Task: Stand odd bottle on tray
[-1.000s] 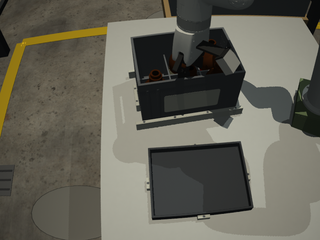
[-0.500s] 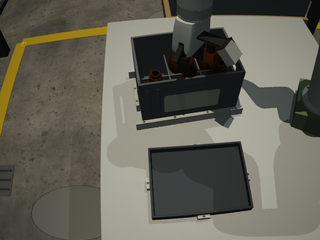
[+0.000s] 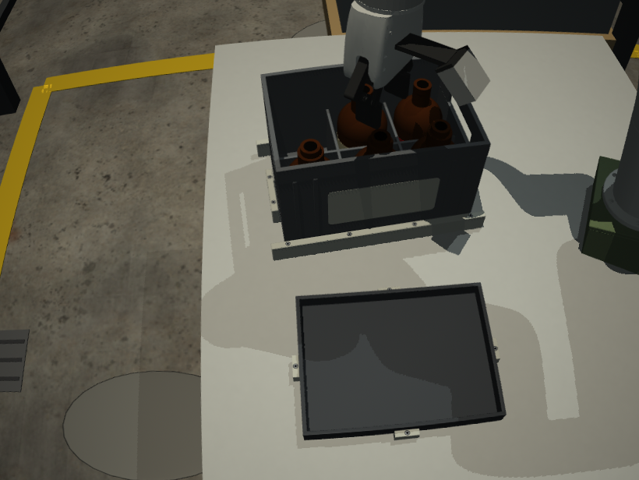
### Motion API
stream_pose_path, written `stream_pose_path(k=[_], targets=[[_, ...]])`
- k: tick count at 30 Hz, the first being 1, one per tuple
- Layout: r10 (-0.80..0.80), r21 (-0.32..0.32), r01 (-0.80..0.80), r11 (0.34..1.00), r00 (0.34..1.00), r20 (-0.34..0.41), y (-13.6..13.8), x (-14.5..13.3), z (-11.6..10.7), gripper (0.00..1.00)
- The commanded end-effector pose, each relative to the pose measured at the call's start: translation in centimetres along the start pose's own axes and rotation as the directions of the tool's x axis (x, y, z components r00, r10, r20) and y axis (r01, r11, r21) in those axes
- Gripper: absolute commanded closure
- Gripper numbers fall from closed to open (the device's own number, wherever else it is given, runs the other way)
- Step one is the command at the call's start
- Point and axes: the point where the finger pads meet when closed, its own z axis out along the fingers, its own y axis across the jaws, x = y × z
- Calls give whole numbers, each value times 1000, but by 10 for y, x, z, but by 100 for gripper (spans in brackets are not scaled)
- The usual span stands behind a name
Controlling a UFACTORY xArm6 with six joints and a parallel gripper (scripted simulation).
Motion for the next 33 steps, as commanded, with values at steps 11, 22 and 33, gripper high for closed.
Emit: stream_pose_path(k=[11,22,33], targets=[[0,-1,0,1000,1000,2,0,-1,-14,100],[0,-1,0,1000,1000,2,0,-1,-14,100],[0,-1,0,1000,1000,2,0,-1,-14,100]])
